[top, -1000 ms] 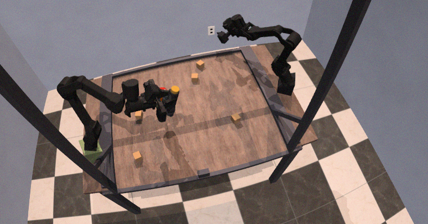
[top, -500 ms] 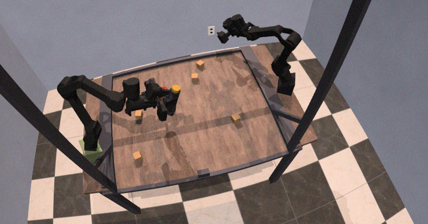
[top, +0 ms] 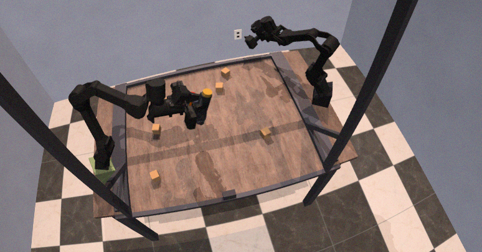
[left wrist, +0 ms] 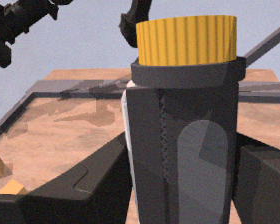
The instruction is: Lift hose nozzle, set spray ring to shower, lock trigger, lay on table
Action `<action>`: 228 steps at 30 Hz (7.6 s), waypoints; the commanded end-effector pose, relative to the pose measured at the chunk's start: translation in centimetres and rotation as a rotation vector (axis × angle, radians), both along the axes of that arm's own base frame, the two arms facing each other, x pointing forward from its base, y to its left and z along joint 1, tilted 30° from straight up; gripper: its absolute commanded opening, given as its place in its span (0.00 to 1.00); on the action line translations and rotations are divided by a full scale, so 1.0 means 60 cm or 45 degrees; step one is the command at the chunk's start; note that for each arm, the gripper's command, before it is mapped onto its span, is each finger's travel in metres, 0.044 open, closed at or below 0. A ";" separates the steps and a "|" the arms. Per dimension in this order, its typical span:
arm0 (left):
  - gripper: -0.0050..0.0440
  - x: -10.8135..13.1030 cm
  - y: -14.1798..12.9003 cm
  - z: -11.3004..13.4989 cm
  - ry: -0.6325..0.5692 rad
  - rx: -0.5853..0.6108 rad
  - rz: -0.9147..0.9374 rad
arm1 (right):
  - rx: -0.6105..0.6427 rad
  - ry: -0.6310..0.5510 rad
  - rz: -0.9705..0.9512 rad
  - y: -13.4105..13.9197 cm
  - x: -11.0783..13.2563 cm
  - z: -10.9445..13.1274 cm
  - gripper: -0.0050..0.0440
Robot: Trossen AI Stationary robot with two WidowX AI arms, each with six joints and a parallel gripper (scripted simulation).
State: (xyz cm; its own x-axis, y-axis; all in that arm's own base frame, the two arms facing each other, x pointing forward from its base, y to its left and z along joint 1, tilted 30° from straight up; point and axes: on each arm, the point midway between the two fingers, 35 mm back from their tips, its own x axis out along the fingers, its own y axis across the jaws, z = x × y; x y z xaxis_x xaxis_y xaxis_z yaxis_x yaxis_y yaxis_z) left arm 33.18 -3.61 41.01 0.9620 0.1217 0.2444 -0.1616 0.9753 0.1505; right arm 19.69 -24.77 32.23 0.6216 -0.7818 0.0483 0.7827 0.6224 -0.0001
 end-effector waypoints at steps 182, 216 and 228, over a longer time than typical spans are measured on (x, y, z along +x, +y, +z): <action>0.45 0.013 -0.011 0.106 -0.064 -0.038 -0.056 | -2.375 0.246 0.552 0.636 0.300 0.053 0.93; 0.45 0.013 -0.011 0.106 -0.064 -0.038 -0.056 | -2.376 0.245 0.546 0.661 0.357 0.085 0.93; 0.45 0.013 -0.011 0.106 -0.064 -0.038 -0.056 | -2.377 0.244 0.545 0.667 0.370 0.093 0.10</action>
State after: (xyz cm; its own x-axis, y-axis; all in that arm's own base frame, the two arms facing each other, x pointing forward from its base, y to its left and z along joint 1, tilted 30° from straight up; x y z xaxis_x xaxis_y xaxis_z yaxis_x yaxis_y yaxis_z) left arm 35.05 -4.54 45.68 0.9655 0.0865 0.2454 -0.1224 0.9833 0.1350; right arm 42.03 15.29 36.73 0.8349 0.3621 0.4146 0.4907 -0.1484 -0.8586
